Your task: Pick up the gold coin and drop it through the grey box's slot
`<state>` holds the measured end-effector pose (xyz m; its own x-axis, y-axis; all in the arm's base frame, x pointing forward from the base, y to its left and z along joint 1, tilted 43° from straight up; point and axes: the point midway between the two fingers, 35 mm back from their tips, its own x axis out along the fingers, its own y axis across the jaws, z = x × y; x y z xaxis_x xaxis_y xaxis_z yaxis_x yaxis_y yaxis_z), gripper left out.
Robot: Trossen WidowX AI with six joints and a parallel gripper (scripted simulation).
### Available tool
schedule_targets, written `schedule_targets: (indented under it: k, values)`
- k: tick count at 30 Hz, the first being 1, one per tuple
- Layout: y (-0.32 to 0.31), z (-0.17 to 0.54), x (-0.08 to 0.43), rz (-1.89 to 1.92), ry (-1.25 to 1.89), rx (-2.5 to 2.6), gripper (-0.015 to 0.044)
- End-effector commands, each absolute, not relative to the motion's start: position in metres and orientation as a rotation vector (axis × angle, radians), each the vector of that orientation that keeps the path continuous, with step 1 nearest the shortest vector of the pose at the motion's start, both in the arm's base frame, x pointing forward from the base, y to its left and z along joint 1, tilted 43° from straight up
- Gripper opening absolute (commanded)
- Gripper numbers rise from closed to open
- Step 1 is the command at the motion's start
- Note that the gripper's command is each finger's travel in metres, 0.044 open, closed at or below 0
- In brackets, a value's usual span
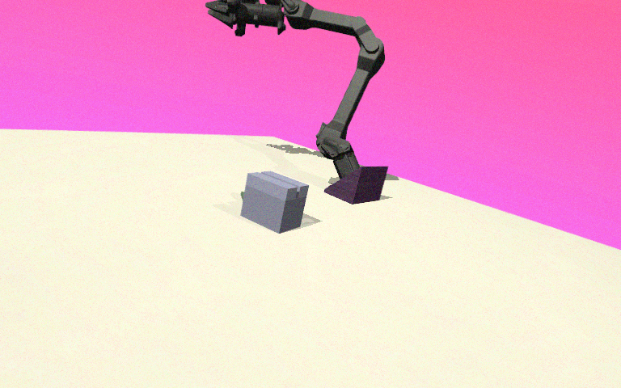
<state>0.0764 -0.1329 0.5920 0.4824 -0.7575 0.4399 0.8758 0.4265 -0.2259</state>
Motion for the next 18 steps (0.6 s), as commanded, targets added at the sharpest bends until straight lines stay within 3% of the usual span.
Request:
schedule_targets:
  k: [1,9,18]
  values:
    - [-0.175,0.563,0.097,-1.002,-0.195,-0.329,0.0161]
    - [-0.232,0.482,0.161,-0.905,0.087,-0.094,0.0161]
    - [-0.24,0.388,0.233,-0.775,0.431,0.023,0.0161]
